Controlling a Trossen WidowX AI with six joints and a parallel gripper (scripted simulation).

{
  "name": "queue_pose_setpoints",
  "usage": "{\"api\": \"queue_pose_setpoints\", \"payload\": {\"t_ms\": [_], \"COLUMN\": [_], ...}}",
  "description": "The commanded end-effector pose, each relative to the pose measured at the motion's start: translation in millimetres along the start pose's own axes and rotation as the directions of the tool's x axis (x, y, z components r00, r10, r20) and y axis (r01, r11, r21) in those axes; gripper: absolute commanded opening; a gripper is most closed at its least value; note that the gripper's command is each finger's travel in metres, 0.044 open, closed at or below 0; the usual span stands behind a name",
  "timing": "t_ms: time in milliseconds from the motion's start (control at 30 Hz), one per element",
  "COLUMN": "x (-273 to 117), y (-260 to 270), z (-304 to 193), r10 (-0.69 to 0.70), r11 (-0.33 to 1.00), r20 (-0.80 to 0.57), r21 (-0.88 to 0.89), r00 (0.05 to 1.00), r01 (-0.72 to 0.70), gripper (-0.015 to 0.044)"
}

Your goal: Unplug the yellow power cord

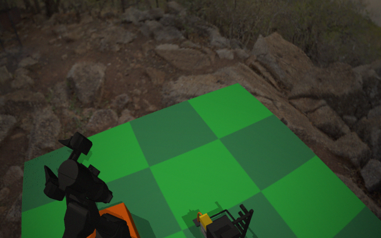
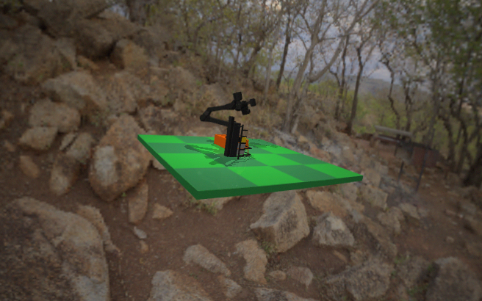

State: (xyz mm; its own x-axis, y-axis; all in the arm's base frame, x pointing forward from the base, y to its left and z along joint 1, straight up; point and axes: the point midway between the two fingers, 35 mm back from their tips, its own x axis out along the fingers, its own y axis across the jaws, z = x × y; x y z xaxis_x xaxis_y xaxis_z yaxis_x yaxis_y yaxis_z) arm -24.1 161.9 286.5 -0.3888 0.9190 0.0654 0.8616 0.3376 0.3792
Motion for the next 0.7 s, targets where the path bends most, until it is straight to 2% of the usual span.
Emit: {"api": "queue_pose_setpoints", "payload": {"t_ms": [0, 133, 267, 400, 667], "x": [0.0, -2.3, -12.1, -29.6, -53.3], "y": [1.8, 37.9, 79.1, 115.8, 145.3], "z": [0.3, 9.4, 26.0, 47.5, 71.7], "r10": [0.007, 0.15, 0.304, 0.425, 0.503], "r11": [1.0, 0.966, 0.862, 0.727, 0.603], "r20": [0.003, 0.073, 0.182, 0.312, 0.449], "r21": [-0.01, -0.222, -0.47, -0.677, -0.794], "r00": [1.0, 0.986, 0.935, 0.849, 0.738], "r01": [-0.007, -0.131, -0.189, -0.115, 0.072], "gripper": [0.0374, 0.0269, 0.0164, 0.016, 0.016]}}
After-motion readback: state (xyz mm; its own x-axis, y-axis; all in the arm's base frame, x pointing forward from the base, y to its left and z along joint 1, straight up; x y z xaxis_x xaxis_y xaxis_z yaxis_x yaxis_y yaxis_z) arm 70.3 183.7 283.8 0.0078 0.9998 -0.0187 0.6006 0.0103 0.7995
